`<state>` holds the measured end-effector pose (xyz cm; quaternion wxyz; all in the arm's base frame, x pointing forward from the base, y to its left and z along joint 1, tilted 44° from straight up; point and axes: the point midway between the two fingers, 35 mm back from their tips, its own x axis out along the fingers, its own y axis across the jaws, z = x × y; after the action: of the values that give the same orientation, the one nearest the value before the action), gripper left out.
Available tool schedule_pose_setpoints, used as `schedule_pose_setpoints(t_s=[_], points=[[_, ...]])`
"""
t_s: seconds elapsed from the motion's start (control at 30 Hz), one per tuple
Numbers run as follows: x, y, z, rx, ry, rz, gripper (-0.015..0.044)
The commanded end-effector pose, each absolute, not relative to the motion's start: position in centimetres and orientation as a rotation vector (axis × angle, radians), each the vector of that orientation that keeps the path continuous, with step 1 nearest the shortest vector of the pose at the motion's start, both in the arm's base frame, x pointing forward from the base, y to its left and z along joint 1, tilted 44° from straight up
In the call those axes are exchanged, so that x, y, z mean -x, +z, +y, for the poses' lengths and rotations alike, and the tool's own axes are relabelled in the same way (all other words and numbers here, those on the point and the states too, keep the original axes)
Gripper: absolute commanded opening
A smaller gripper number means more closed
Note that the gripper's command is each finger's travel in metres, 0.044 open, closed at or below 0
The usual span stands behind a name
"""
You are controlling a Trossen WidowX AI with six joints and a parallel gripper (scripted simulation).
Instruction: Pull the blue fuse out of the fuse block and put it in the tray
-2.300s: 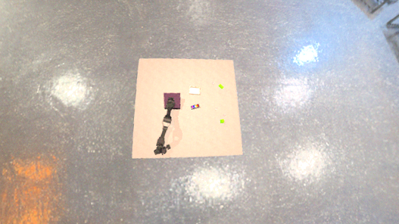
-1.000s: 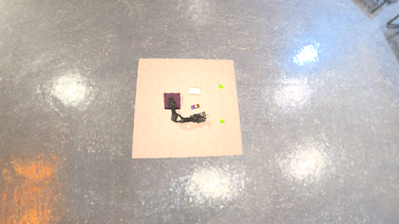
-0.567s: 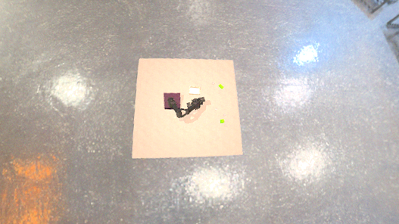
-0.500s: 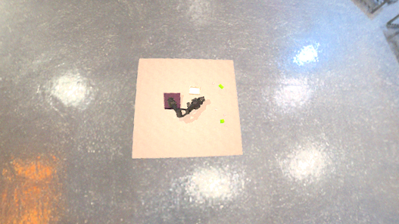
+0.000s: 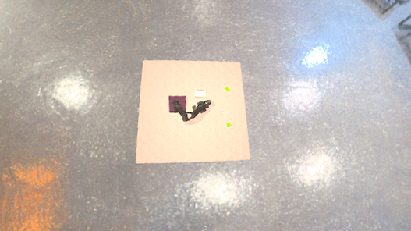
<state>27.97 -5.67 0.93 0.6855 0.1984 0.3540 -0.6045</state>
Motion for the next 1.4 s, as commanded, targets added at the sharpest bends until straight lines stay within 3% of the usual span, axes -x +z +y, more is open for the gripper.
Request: schedule_pose_setpoints(t_s=[0.0, 1.27, 1.37], points=[[-27.9, 0.6, -6.0, -0.438, -1.354, 0.794, 0.0064], [-27.8, -1.3, -7.9, -0.436, -1.355, 0.793, 0.0064], [-27.9, -1.3, -7.9, -0.441, -1.356, 0.793, 0.0044]])
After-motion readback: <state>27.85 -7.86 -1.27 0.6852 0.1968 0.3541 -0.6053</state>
